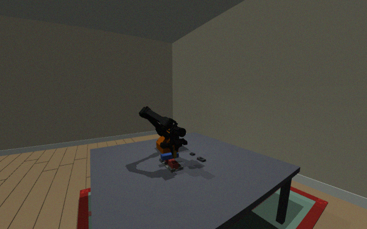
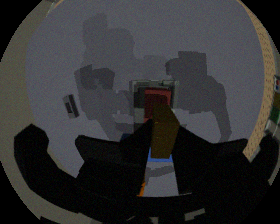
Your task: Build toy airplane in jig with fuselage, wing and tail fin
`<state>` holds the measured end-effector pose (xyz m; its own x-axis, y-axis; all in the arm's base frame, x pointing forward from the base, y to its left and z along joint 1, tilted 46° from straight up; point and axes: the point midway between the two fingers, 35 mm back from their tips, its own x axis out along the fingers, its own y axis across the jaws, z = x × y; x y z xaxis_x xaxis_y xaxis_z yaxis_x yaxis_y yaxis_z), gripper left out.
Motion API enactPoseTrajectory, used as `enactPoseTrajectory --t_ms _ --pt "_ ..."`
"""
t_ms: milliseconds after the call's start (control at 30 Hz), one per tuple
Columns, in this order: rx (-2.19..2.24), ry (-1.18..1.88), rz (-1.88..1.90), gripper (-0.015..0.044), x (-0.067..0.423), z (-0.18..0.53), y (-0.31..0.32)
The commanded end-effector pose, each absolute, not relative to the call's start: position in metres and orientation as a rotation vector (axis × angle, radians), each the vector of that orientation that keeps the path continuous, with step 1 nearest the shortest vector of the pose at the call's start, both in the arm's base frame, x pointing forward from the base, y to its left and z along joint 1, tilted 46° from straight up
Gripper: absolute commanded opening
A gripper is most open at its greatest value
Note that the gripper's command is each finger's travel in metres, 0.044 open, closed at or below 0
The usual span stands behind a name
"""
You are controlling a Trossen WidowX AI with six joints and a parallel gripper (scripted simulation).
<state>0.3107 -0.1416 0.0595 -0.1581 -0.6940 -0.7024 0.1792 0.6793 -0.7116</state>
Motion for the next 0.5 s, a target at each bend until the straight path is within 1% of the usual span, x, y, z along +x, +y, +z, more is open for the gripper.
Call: enactPoseTrajectory --t_ms 0,467 --pt "-0.443 1.55 -0.81 0.0065 0.311 0.0602 -0.1421" --pt "-0.443 1.549 -0.81 0.0065 0.3101 0.0525 -0.1512"
